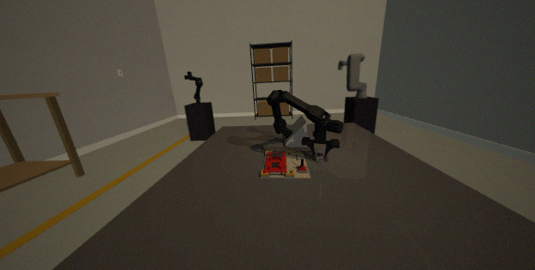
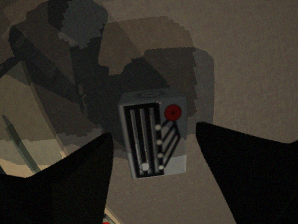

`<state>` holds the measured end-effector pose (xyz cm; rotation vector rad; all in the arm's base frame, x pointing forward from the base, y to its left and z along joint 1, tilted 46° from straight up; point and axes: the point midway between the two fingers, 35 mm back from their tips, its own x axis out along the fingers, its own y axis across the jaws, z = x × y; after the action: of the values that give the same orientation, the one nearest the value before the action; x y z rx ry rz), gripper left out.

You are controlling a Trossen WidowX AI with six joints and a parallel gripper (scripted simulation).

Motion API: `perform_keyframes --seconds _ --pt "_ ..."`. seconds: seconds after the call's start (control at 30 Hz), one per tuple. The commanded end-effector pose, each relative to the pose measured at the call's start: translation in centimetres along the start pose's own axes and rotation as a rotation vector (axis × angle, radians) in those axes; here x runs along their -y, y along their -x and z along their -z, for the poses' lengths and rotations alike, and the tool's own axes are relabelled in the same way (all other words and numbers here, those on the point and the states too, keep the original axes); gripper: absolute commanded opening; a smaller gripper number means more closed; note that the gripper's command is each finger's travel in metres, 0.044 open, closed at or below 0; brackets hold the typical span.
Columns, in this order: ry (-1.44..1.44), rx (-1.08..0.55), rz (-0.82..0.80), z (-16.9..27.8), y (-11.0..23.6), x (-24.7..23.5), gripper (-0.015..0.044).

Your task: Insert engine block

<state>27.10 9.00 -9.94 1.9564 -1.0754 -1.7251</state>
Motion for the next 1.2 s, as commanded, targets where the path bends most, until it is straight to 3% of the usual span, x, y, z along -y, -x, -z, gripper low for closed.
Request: perform_keyframes --seconds 0.0,0.27,0.4,1.17 --pt "0.006 -0.002 -0.002 0.0 -0.1 0.0 0.0178" --pt "0.006 -0.002 -0.002 0.0 -0.1 0.0 0.0105" --pt "0.009 -0.014 0.011 0.2 0.3 0.1 0.0" --pt "0.014 -0.019 0.028 0.5 6.7 0.8 0.0"
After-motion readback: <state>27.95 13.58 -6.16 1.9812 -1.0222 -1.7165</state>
